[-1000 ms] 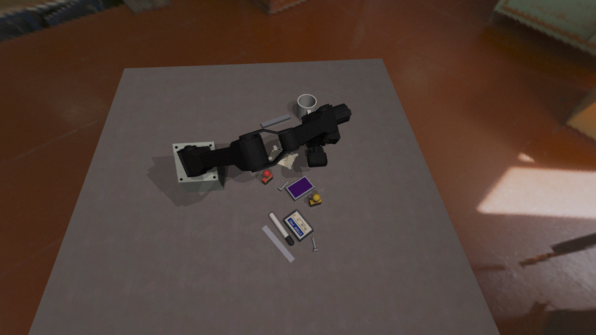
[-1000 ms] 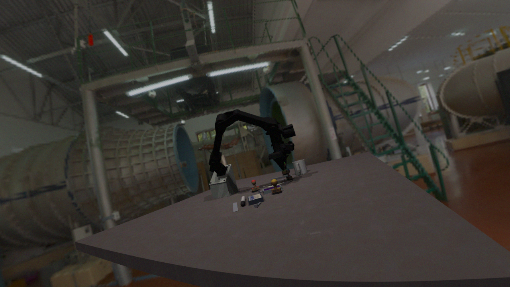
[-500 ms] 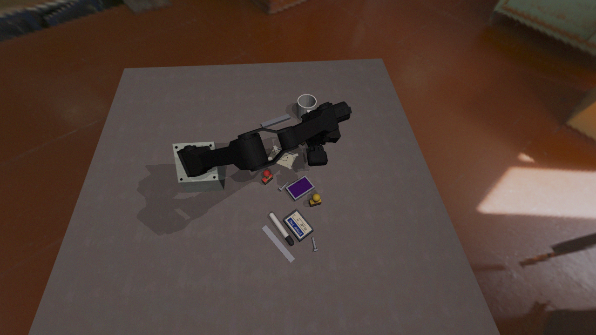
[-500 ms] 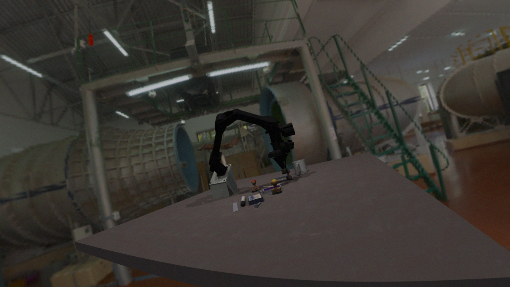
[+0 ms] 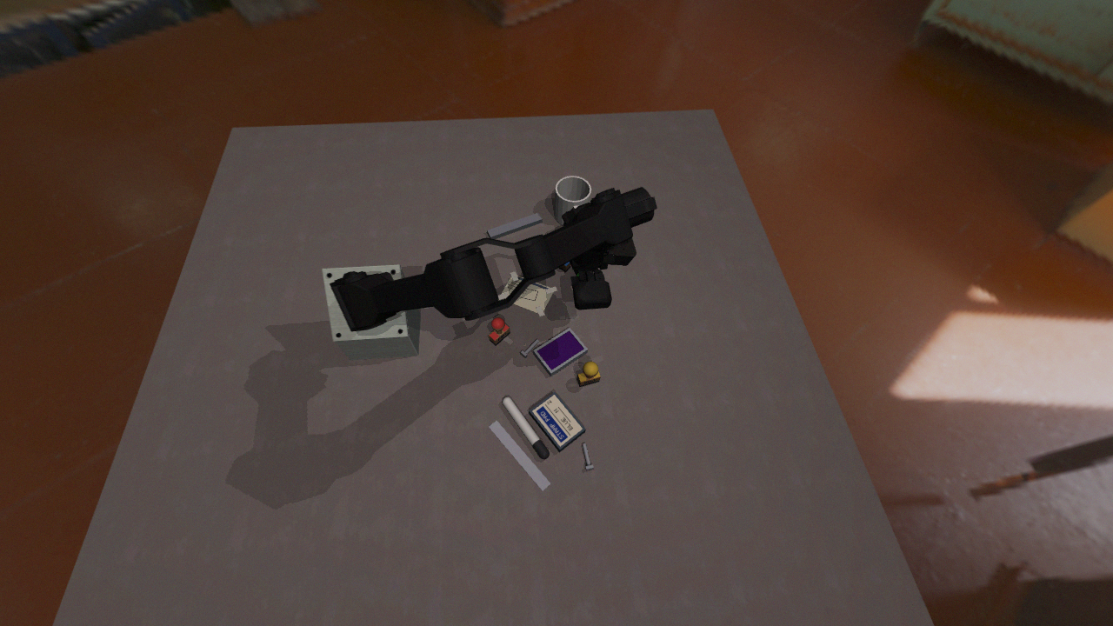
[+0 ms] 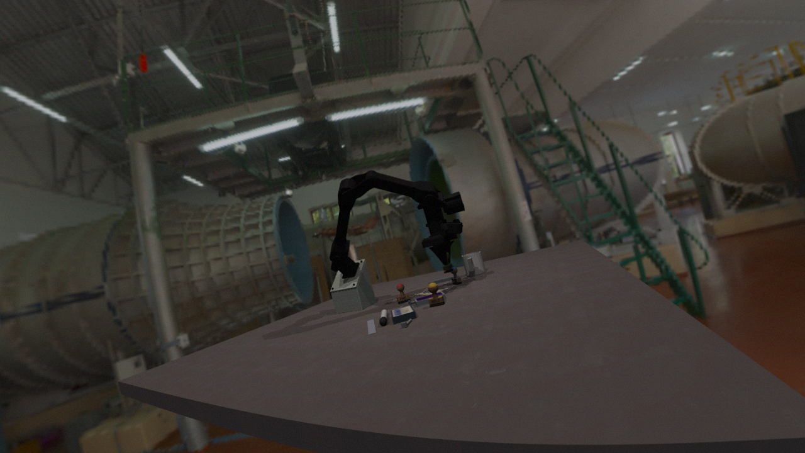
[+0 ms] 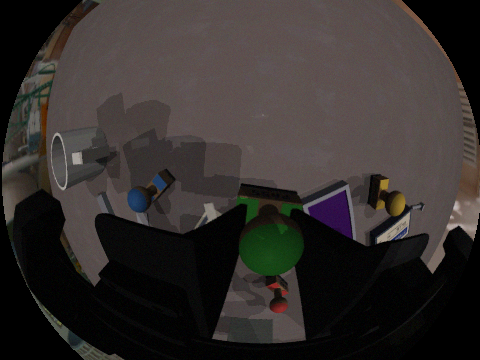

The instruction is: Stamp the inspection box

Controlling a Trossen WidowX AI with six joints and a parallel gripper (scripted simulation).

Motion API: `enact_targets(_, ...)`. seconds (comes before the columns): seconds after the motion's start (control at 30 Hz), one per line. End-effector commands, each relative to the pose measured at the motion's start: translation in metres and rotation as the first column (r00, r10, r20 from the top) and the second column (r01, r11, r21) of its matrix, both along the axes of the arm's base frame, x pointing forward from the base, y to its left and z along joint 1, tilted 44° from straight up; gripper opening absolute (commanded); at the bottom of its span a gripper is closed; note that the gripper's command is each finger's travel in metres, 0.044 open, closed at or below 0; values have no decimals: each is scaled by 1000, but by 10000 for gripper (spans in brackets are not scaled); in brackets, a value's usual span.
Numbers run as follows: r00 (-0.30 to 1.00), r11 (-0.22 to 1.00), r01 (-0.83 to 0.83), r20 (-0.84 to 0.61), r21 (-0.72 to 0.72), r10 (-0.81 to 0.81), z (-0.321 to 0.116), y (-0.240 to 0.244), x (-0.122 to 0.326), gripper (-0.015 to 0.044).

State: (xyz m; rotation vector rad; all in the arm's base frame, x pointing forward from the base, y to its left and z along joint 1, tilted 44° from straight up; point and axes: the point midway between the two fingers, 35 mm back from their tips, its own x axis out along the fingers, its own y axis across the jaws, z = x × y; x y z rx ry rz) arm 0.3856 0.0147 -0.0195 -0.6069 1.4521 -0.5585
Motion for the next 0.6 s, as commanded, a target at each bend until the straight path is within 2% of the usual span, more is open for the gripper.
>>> enact_targets(0.0,1000,1000,4,-2,4,-4,10,-10,-5,0)
enact_targets(0.57,1000,1000,4,-5,0,-4,61,-64,-44,0)
